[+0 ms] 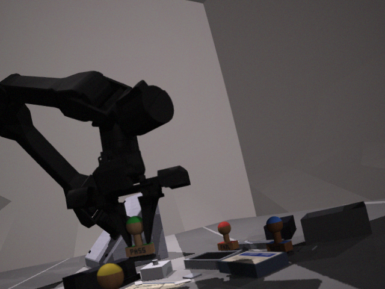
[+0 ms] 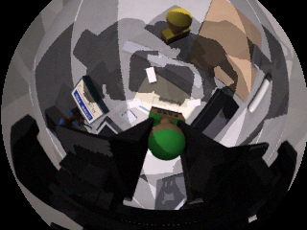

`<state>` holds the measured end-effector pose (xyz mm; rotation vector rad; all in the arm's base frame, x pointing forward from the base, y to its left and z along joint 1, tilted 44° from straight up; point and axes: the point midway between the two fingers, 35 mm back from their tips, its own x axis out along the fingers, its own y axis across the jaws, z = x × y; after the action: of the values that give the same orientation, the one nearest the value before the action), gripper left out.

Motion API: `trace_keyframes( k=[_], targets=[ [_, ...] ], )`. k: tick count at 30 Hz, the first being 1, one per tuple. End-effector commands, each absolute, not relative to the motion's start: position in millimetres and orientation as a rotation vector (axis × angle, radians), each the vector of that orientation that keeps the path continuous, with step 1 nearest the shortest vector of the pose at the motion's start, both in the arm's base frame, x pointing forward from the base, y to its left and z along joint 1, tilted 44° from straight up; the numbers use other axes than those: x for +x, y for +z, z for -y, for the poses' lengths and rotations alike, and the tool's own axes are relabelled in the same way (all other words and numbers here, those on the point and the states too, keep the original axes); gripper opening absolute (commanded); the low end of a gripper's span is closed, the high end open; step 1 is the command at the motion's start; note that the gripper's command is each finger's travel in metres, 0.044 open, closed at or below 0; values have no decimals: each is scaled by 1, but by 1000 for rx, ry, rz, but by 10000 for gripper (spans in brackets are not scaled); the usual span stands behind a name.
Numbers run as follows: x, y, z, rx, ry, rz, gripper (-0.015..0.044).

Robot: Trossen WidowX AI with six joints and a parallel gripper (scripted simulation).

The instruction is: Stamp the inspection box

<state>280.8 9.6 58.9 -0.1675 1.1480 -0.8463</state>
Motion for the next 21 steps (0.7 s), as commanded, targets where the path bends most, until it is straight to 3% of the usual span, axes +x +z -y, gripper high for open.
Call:
trace_keyframes(
  k=[1, 13, 21],
  targets=[
    [280, 64, -14, -160, -848, -1148, 0],
    [277, 77, -26, -161, -849, -1147, 0],
    [304, 73, -41, -158, -849, -1146, 0]
  ],
)
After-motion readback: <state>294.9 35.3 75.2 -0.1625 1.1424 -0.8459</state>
